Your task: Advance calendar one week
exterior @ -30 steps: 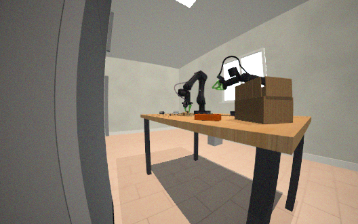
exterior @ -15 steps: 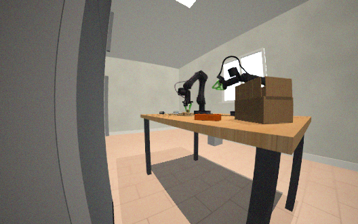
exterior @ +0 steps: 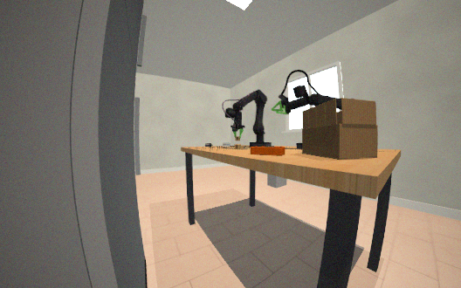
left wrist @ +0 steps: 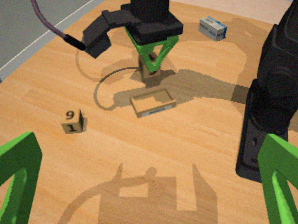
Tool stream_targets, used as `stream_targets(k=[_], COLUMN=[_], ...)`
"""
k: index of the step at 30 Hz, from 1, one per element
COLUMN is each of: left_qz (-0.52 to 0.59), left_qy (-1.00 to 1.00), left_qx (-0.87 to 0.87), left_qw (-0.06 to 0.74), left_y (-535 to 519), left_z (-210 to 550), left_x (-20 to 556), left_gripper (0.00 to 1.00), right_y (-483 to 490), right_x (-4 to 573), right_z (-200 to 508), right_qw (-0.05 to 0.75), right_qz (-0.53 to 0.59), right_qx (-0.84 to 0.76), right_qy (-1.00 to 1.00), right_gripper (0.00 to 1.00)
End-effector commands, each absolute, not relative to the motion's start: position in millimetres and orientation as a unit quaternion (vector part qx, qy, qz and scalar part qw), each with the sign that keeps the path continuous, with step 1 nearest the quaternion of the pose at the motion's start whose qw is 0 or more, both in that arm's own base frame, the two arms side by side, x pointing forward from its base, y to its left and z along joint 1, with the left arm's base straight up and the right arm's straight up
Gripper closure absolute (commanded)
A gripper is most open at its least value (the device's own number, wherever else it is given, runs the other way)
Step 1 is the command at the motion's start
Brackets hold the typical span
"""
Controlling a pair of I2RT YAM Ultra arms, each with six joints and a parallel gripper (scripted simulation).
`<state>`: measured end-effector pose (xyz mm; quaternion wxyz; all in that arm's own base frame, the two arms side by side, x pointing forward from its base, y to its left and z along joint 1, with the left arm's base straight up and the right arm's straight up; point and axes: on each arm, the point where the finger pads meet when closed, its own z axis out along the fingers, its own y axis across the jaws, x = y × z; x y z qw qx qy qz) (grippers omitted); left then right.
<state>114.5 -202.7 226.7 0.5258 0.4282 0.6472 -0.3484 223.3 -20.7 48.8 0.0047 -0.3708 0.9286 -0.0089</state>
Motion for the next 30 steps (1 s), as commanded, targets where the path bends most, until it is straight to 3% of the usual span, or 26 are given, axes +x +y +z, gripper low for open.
stream_targets(k=[1,9,18,30], left_qz=[-0.341,-0.343,-0.324,-0.317], left_qy=[0.633,0.629,0.671,0.681], left_qx=[0.396,0.379,0.384,0.395], left_qw=[0.571,0.586,0.546,0.529], left_y=[-225.9,-249.8,-296.4,-306.7], left_z=[251.4,259.5,211.3,193.0], left_x=[144.5,159.5,178.7,177.7], left_gripper=[0.0,0.0,0.0,0.0], right_y=[-42.4,-68.1,-90.6,-89.0], right_x=[266.0,290.5,304.7,298.0], right_z=[42.4,26.8,10.4,9.8], right_qw=[0.026,0.02,0.011,-0.002], right_qz=[-0.02,-0.021,-0.016,-0.006], right_qx=[-0.382,-0.376,-0.356,-0.118], right_qy=[0.924,0.926,0.934,0.993], right_gripper=[0.73,0.73,0.73,0.73])
